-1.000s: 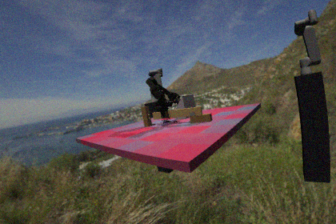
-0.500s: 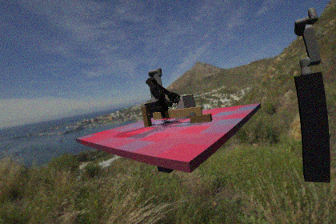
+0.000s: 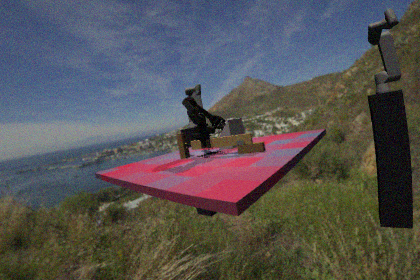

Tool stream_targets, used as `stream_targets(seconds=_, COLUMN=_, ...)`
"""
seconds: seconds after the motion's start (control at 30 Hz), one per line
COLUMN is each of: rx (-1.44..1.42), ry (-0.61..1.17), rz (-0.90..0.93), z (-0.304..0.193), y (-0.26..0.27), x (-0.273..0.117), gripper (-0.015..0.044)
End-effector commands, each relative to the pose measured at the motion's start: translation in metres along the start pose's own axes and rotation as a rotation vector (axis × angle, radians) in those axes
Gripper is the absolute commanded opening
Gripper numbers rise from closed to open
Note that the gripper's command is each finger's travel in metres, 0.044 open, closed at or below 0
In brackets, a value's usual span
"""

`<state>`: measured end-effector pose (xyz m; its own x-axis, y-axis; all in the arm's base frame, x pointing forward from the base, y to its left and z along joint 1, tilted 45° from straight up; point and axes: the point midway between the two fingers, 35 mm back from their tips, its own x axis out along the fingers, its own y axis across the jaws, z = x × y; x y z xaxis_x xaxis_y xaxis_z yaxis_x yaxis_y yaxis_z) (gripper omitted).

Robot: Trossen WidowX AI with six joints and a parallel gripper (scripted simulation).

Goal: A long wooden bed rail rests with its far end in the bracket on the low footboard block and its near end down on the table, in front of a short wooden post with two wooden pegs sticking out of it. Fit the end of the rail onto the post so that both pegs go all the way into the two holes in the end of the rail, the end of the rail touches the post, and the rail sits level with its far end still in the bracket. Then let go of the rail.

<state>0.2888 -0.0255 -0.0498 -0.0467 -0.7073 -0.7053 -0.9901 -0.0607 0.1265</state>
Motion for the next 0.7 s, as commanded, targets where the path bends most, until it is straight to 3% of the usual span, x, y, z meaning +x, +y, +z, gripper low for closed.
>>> stream_targets(seconds=0.0, rx=-0.004, ry=-0.002, rz=-0.002, z=-0.0021, y=-0.0002, x=-0.0020, gripper=0.0000)
stream_targets(seconds=0.67, rx=-0.004, ry=-0.002, rz=-0.002, z=-0.0082, y=-0.0005, x=-0.0029, gripper=0.0000)
